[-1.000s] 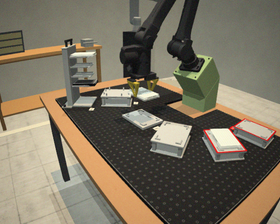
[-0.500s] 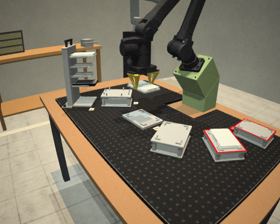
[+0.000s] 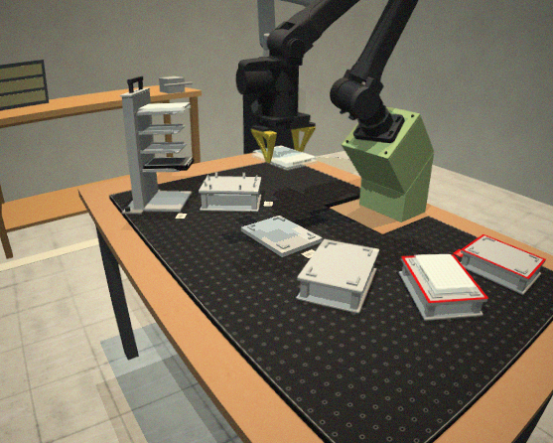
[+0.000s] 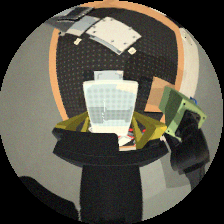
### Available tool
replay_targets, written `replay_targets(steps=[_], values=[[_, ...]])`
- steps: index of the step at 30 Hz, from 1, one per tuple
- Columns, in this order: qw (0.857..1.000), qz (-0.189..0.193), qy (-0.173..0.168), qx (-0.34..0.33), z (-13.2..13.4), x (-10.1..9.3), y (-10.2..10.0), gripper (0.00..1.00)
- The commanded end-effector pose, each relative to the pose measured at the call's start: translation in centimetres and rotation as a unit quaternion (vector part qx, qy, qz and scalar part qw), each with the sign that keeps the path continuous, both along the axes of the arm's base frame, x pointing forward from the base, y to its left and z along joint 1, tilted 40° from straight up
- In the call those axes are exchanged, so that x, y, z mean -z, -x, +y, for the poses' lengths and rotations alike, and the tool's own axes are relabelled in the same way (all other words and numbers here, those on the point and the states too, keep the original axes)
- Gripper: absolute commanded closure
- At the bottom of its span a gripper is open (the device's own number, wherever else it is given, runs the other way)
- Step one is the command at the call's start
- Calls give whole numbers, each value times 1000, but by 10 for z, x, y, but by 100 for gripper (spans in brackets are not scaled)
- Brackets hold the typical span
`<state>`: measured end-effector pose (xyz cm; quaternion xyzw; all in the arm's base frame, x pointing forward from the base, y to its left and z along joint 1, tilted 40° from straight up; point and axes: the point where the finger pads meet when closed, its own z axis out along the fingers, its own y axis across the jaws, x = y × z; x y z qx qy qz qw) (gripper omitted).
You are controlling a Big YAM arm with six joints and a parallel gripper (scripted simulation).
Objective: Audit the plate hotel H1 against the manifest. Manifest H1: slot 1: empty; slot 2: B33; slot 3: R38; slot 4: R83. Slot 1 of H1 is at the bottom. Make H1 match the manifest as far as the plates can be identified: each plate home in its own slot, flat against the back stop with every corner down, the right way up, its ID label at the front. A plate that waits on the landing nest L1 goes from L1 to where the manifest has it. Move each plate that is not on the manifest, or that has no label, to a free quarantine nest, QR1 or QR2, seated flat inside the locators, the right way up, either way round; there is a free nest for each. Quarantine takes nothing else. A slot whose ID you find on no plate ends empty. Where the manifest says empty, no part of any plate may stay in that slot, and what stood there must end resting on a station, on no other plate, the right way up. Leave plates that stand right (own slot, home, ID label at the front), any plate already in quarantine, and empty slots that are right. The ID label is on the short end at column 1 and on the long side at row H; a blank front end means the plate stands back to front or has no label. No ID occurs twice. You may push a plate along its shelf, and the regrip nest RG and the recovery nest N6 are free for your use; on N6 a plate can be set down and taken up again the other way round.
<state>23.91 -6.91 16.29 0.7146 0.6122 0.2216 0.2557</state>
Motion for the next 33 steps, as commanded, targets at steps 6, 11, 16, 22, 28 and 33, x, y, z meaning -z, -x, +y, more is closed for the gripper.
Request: replay_targets(steps=[6,11,16,22,28,33], values=[[999,-33,20,1,-4,-49,5,14],[999,-33,21,1,-2,-60,14,14],[999,-33,22,1,-1,-71,24,14],[999,-27,25,-6,-6,-69,21,14],[997,-25,58,-37,-25,-73,18,14],[994,-17,86,-68,-42,-74,19,14]])
